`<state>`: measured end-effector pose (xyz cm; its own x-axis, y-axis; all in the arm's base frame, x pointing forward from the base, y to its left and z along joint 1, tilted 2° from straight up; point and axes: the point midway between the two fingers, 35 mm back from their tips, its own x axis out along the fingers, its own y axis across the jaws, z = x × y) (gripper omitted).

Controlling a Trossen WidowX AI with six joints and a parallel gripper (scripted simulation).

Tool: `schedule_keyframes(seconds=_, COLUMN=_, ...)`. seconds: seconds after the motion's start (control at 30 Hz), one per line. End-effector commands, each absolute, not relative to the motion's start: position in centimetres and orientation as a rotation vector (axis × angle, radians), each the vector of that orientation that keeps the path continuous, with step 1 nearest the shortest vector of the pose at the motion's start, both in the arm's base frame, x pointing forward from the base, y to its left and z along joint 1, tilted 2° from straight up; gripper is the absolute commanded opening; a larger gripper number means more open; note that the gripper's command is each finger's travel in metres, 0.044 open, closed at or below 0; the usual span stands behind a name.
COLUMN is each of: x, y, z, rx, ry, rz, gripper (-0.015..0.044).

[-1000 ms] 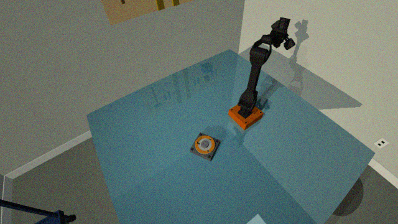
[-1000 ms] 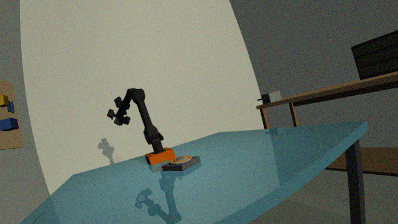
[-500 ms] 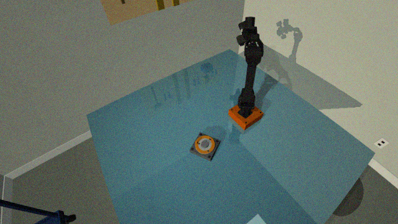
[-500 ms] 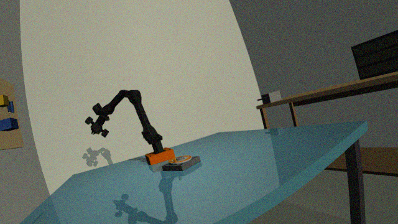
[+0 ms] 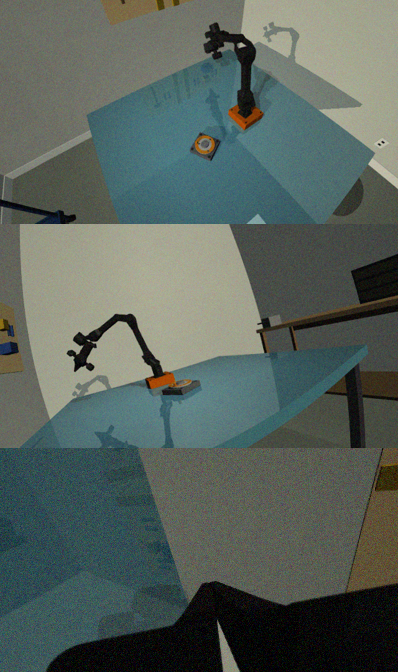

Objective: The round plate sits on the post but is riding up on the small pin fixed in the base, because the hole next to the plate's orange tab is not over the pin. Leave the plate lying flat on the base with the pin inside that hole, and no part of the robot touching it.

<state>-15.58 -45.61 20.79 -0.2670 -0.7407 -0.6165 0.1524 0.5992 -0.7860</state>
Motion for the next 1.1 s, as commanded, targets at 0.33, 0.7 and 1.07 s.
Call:
schedule_keyframes(seconds=0.33, x=6.6, y=-45.1, z=16.3, rx=-0.344, ry=1.336, rz=-0.694, gripper=0.0000)
schedule_keyframes(seconds=0.7, x=22.6, y=-35.2, z=13.1, rx=-0.191, ry=1.253, rz=-0.408, gripper=0.0000)
schedule_keyframes(seconds=1.07, x=32.1, y=-22.9, z=11.0, rx=-0.038, ry=1.308, rz=-0.232, gripper=0.0000)
